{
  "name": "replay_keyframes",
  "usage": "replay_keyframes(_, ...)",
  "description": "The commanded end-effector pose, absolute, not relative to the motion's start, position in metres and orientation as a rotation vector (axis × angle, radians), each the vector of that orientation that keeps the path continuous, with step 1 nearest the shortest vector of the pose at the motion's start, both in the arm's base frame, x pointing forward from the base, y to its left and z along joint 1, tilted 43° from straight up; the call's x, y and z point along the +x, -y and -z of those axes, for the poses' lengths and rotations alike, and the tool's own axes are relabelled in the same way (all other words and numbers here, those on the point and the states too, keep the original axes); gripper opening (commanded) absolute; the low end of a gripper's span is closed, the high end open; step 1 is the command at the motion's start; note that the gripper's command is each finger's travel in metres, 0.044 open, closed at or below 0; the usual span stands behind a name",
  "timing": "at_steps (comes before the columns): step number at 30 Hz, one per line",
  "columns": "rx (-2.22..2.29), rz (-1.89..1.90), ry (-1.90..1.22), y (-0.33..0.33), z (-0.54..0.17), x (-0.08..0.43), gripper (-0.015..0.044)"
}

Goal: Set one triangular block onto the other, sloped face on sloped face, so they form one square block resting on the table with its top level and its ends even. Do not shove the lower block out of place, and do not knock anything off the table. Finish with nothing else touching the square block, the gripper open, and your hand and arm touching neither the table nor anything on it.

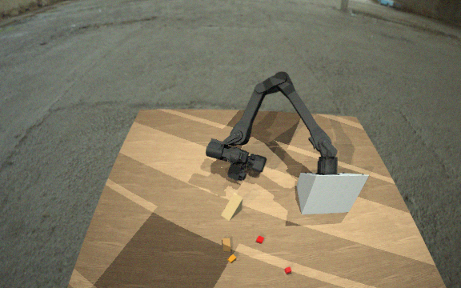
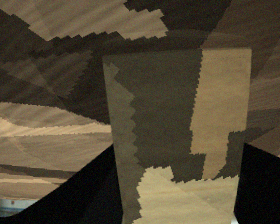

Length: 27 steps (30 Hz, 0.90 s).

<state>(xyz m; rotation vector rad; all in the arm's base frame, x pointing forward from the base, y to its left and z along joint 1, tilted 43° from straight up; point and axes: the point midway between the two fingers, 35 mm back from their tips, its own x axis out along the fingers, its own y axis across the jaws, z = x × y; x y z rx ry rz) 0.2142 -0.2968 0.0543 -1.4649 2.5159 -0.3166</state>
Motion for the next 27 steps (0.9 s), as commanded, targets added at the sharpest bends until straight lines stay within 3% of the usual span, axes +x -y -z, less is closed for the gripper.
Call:
replay_keyframes(1, -1.471, 0.310, -2.495, 0.292, -0.056, 0.218, 0.0000)
replay_keyframes(27, -1.492, 0.262, -2.448, 0.233, -0.121, 0.227, 0.0000)
